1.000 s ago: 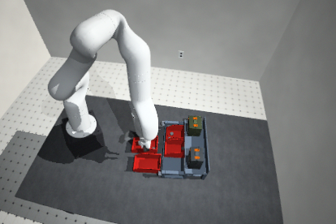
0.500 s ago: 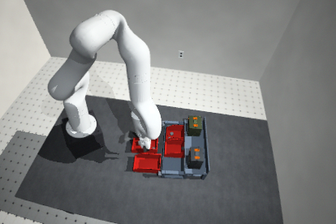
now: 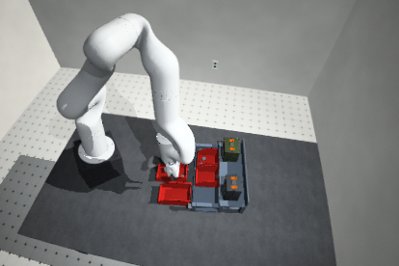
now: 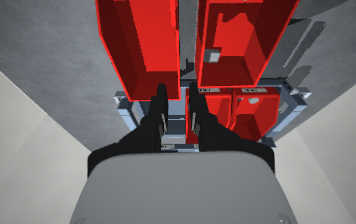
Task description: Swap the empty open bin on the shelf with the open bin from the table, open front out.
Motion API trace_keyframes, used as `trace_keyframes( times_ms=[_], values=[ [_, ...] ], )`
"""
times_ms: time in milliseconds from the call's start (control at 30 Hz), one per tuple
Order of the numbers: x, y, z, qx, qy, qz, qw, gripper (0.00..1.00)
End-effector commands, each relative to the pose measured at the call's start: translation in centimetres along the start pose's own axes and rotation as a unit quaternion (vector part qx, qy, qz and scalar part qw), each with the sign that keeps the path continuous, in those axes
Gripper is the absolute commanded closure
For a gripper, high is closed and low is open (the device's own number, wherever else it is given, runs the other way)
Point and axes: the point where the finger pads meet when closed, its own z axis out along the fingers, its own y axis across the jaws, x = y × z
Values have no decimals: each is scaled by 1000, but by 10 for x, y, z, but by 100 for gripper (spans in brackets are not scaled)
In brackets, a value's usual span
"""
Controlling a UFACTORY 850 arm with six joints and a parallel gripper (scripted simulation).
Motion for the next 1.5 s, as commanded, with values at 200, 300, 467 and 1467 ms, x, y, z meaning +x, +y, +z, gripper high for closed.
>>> trace_keyframes(
  times_ms=[200,300,467,1467],
  values=[
    [-1,0,10,-11,19,1,1000,74],
    [-1,0,12,-11,19,1,1000,74],
    [-1,0,20,-11,19,1,1000,74],
    [-1,1,60,-11,19,1,1000,74]
  ],
)
